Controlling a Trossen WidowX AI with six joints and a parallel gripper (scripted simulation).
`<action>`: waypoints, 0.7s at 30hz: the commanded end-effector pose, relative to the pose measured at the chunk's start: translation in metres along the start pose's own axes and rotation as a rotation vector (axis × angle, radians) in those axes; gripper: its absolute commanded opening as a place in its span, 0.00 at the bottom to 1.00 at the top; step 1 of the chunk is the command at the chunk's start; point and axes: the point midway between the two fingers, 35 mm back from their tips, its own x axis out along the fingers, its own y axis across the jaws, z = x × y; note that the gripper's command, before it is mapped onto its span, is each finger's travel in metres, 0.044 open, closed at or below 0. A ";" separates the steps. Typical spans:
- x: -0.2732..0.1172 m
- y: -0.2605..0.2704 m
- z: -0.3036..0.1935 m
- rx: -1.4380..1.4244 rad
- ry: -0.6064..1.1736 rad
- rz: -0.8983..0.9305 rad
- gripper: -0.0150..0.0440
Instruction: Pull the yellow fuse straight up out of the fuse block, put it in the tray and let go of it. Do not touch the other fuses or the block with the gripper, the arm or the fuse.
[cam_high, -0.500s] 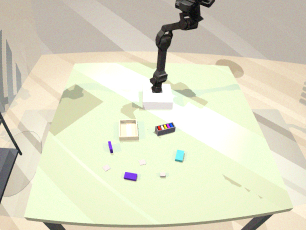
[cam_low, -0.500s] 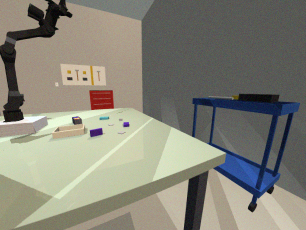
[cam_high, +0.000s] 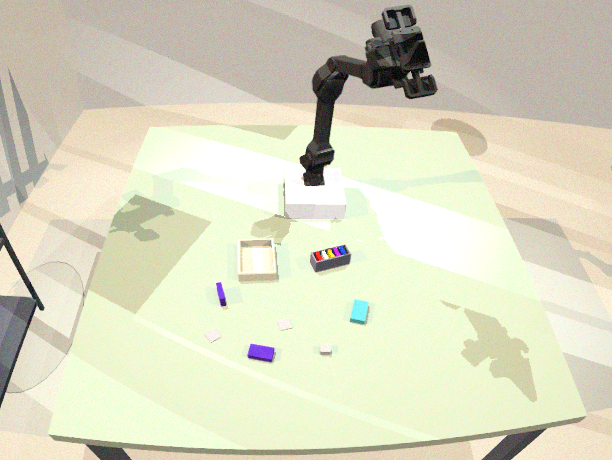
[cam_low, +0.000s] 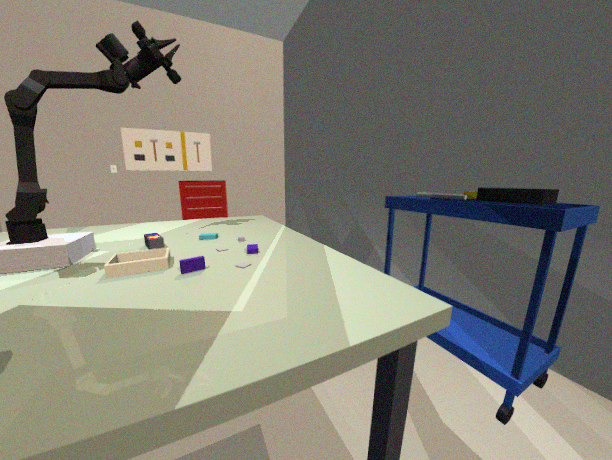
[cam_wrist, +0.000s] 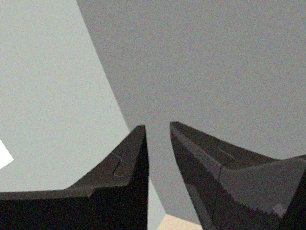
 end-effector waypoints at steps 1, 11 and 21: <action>-0.001 -0.022 0.004 -0.121 0.014 -0.073 0.36; -0.037 -0.174 0.040 -0.692 0.171 -0.537 0.36; -0.137 -0.300 0.102 -1.140 0.534 -1.029 0.36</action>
